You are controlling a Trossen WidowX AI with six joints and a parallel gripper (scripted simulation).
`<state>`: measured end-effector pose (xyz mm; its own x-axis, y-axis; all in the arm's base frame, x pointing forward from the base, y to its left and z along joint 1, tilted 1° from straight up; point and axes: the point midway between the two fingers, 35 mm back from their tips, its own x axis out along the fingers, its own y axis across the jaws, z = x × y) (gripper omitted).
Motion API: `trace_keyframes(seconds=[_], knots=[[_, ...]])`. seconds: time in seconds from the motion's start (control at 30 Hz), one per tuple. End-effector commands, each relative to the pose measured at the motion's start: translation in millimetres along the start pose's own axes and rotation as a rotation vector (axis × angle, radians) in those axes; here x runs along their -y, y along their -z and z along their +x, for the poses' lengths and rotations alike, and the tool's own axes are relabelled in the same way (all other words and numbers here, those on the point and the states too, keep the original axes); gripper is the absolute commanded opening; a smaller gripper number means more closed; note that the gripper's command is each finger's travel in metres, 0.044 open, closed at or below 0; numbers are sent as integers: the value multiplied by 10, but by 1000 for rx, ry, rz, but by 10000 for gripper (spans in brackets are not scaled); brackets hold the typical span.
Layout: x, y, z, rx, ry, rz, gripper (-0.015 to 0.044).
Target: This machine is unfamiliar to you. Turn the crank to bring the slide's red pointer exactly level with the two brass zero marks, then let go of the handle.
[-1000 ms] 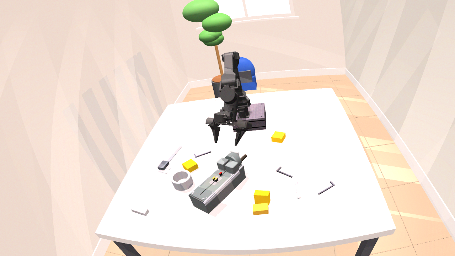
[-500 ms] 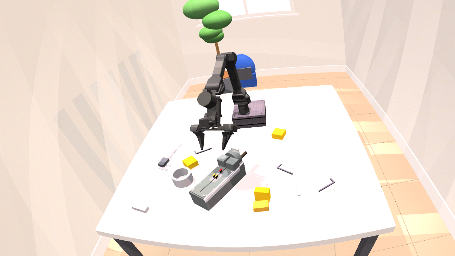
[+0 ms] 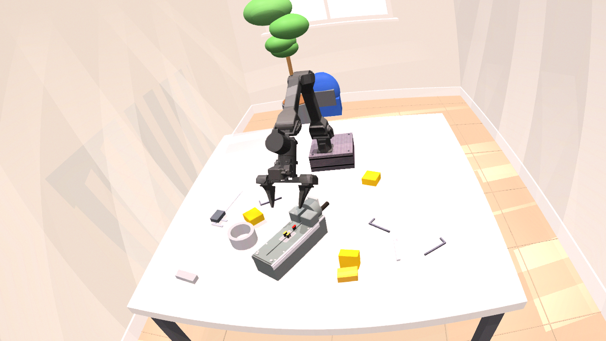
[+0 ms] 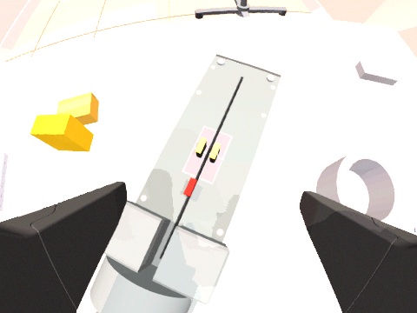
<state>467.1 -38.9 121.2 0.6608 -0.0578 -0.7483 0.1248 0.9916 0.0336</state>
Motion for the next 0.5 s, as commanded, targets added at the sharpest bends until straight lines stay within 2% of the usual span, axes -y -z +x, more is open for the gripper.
trace_keyframes(seconds=[0.0,0.2,0.47], knots=[[-6,-7,-2,3,-5,-3,440],[-7,-37,-34,3,-5,-3,440],[-20,-307,-379,1,0,0,440]])
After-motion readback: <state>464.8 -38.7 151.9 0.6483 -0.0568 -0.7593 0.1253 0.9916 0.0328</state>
